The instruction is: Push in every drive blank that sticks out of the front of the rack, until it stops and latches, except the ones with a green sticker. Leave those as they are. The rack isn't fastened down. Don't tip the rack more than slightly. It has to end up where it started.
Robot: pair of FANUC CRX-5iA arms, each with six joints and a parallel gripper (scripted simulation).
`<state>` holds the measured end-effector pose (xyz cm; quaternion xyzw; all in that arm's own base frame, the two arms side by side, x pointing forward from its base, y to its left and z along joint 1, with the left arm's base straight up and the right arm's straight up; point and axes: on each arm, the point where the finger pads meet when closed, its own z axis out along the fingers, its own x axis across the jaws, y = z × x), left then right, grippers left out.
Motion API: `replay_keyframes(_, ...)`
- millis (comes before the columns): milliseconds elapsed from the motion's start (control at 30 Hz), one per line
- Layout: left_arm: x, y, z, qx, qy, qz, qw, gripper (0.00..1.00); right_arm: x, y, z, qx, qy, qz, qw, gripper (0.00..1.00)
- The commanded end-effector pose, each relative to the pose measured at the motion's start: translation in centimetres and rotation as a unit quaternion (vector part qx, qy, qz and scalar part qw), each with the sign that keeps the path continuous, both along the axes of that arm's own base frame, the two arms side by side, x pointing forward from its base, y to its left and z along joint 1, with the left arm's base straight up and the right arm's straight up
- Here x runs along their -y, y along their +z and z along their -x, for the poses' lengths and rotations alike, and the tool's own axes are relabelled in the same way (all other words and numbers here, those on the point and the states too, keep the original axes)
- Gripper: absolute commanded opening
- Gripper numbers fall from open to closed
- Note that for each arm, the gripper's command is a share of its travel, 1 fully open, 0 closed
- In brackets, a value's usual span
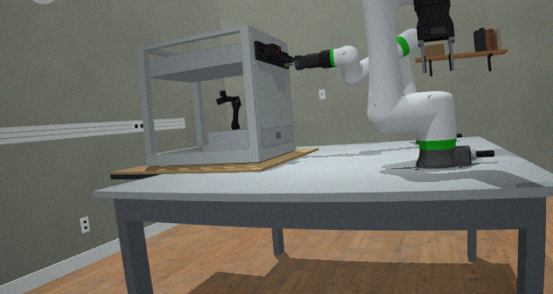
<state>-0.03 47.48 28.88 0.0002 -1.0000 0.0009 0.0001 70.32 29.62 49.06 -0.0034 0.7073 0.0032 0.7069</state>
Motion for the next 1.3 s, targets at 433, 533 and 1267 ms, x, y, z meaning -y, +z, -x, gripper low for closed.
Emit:
replay_keyframes(433, 0.0, 0.1, 0.0, 0.000, 0.000, -0.001, 1.000, 1.00, 0.0, 0.1, 0.0, 0.001, 0.000, -0.001, 1.000, 0.00)
replay_keyframes(533, 0.0, 0.1, 0.0, 0.000, 0.000, -0.001, 1.000, 1.00, 0.0, 0.1, 0.0, 0.001, 0.000, -0.001, 1.000, 0.00)
replay_keyframes(1267, 0.0, 0.1, 0.0, 0.000, 0.000, -0.001, 1.000, 1.00, 0.0, 0.1, 3.6, 0.001, 0.000, -0.001, 1.000, 0.00)
